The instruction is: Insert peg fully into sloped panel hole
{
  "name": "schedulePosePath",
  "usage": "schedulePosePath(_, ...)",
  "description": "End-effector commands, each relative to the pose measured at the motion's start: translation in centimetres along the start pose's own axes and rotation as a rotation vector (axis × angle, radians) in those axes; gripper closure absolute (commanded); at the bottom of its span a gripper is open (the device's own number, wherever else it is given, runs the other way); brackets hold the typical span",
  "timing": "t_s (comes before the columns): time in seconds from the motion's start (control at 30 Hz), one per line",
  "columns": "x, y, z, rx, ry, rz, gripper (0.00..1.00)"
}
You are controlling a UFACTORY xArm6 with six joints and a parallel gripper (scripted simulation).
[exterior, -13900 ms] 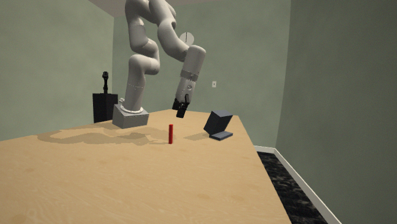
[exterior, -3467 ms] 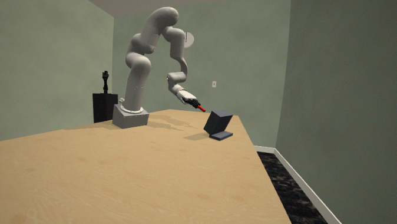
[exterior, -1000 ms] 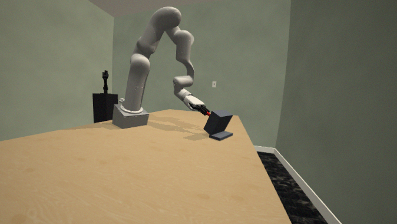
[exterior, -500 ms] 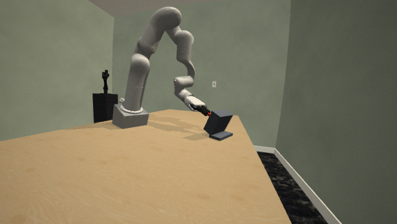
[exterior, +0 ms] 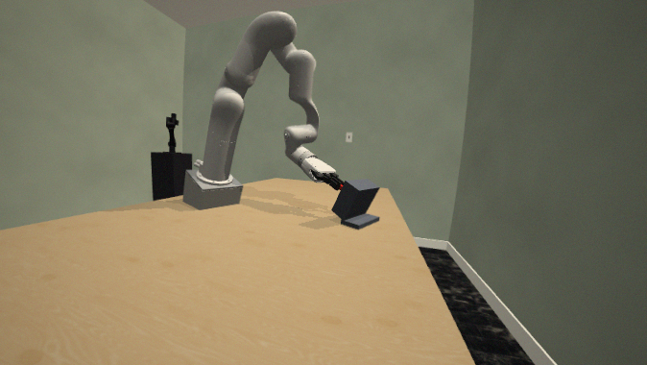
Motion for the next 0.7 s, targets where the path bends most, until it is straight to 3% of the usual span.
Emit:
schedulePosePath(0.0,-0.1,-0.3,-0.1,0.001,-0.002,-0.001,1.00)
schedulePosePath(0.67,-0.1,-1.5,-0.1,0.001,-0.002,-0.001,1.00)
Point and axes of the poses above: the point where the finger pads meet when closed, its own y axis back along the fingers, its own x axis across the jaws, z = x × y, the point moved 6 cm from there along y, back along the fingers, and after that the axes turned 7 degrees about y, right-handed, at the moved point
